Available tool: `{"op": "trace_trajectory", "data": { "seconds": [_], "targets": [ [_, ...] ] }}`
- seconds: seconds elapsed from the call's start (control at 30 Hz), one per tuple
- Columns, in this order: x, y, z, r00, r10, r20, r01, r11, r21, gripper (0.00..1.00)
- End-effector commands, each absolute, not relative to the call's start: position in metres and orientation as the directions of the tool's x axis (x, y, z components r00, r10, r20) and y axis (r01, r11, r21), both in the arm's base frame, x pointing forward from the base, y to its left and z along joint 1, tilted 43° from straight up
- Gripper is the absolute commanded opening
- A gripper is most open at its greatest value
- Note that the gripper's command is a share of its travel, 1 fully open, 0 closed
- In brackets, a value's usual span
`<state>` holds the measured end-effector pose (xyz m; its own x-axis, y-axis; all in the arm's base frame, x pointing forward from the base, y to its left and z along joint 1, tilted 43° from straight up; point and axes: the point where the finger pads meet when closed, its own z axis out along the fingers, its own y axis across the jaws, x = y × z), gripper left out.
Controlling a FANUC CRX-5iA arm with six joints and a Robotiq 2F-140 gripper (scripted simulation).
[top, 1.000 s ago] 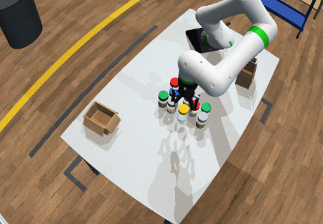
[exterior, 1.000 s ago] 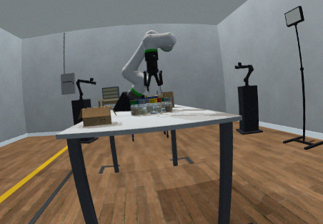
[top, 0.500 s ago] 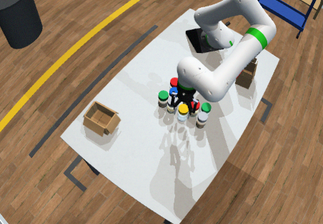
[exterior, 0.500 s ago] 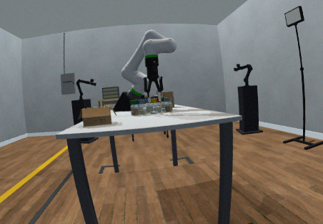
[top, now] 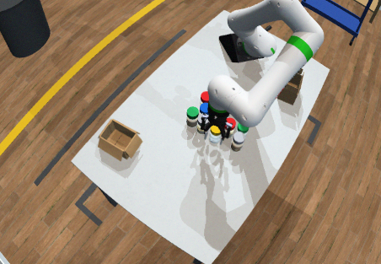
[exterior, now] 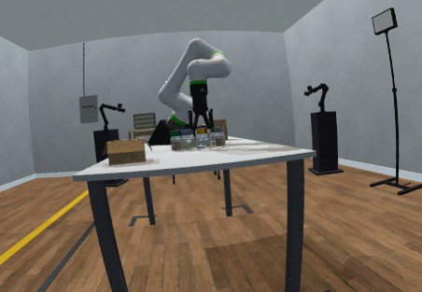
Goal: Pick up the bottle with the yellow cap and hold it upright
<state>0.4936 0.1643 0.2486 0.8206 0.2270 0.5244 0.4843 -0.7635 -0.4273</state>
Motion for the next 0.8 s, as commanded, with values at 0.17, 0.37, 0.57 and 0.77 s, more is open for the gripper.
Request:
{"op": "trace_trajectory", "data": {
  "seconds": [0.17, 0.37, 0.57, 0.77],
  "targets": [
    [0.497, 0.17, 0.241, 0.82, 0.227, 0.525, 0.484, -0.764, -0.426, 0.51],
    [0.499, 0.175, 0.235, 0.82, 0.227, 0.525, 0.484, -0.764, -0.427, 0.51],
    [0.498, 0.174, 0.235, 0.82, 0.227, 0.526, 0.484, -0.764, -0.426, 0.51],
    [0.491, 0.172, 0.23, 0.82, 0.227, 0.526, 0.484, -0.764, -0.426, 0.51]
  ]
}}
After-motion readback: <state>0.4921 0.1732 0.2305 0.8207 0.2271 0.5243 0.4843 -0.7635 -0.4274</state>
